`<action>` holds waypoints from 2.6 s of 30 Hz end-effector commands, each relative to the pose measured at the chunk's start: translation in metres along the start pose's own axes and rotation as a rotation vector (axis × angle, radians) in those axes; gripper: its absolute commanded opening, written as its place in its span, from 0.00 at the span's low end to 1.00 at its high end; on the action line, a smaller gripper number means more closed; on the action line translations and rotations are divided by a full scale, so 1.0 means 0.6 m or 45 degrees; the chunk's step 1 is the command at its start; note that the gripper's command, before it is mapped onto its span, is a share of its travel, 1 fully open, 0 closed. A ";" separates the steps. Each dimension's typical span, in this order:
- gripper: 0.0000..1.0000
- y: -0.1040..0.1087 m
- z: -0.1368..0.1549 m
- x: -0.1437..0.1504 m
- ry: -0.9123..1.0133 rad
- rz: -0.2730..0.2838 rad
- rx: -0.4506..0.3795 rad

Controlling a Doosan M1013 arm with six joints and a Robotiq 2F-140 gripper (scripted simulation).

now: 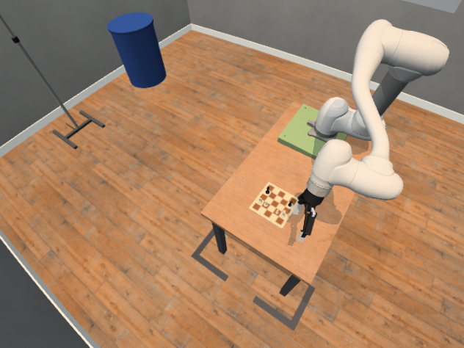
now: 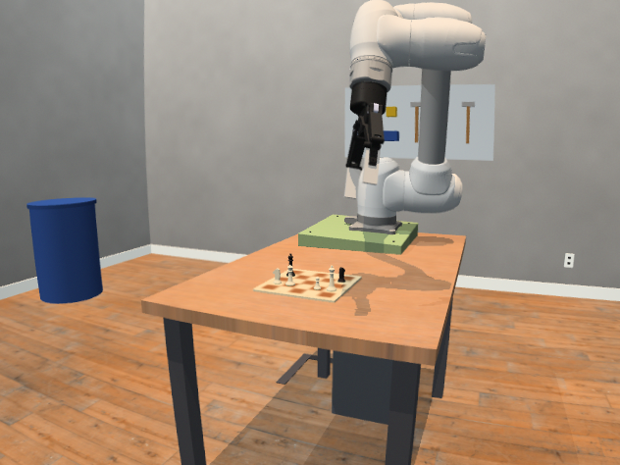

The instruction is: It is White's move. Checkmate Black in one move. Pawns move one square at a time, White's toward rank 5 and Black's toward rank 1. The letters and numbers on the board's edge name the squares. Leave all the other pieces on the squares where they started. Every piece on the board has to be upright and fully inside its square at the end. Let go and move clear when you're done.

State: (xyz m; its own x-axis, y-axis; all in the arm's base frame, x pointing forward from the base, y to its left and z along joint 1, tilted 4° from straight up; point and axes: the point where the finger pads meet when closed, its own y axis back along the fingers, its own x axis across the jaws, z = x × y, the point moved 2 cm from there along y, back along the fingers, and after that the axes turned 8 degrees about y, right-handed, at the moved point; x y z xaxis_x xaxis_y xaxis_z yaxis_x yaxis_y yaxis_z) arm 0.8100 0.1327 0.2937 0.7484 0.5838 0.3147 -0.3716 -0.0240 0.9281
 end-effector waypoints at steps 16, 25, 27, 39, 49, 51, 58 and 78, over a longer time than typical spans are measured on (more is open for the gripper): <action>1.00 0.000 0.000 0.000 0.000 0.000 0.000; 1.00 -0.025 0.014 -0.011 0.055 -0.051 0.128; 1.00 -0.048 0.029 -0.023 0.101 -0.108 0.237; 1.00 -0.150 0.101 -0.075 0.300 -0.381 0.702; 1.00 -0.244 0.157 -0.119 0.479 -0.605 1.120; 1.00 -0.244 0.157 -0.119 0.479 -0.605 1.120; 1.00 -0.307 0.192 -0.150 0.596 -0.753 1.396; 1.00 -0.375 0.224 -0.185 0.721 -0.912 1.691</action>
State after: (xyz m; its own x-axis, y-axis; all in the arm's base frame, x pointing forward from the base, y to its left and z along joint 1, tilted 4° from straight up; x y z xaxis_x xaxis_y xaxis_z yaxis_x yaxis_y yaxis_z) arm 0.8844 -0.0359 0.0768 0.1494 0.9864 -0.0685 0.8884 -0.1035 0.4472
